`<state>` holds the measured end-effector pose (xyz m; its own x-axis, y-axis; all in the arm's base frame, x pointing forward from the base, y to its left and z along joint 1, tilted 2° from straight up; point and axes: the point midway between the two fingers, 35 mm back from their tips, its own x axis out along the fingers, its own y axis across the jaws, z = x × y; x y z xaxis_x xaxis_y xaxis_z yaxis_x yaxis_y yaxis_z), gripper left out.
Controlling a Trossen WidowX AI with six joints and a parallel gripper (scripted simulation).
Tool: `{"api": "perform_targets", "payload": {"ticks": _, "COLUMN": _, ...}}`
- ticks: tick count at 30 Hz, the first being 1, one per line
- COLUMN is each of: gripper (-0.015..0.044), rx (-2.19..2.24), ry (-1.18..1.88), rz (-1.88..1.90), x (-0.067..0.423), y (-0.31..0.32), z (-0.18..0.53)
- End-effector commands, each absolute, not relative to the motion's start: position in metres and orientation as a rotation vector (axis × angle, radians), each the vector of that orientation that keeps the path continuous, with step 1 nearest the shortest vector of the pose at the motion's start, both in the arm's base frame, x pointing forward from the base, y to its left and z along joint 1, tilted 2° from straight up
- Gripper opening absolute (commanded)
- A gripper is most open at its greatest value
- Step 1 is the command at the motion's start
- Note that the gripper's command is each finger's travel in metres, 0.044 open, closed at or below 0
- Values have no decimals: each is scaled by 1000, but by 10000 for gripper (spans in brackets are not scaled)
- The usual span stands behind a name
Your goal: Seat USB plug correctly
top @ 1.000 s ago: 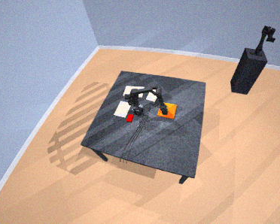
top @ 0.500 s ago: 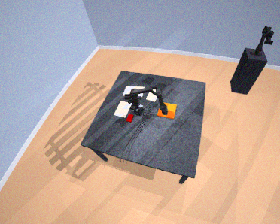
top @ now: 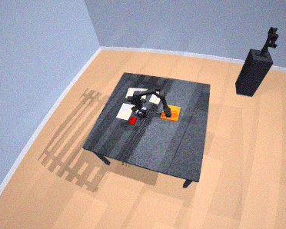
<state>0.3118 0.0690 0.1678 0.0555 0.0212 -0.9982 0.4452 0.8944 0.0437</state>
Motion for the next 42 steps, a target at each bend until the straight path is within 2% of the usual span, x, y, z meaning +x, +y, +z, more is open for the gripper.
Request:
{"api": "perform_targets", "payload": {"ticks": 1, "gripper": 0, "rx": 478, "ry": 1475, "rz": -420, "x": 312, "y": 69, "z": 168}}
{"api": "perform_targets", "payload": {"ticks": 42, "gripper": 0, "rx": 1311, "ry": 1147, "rz": -1215, "x": 312, "y": 69, "z": 168}}
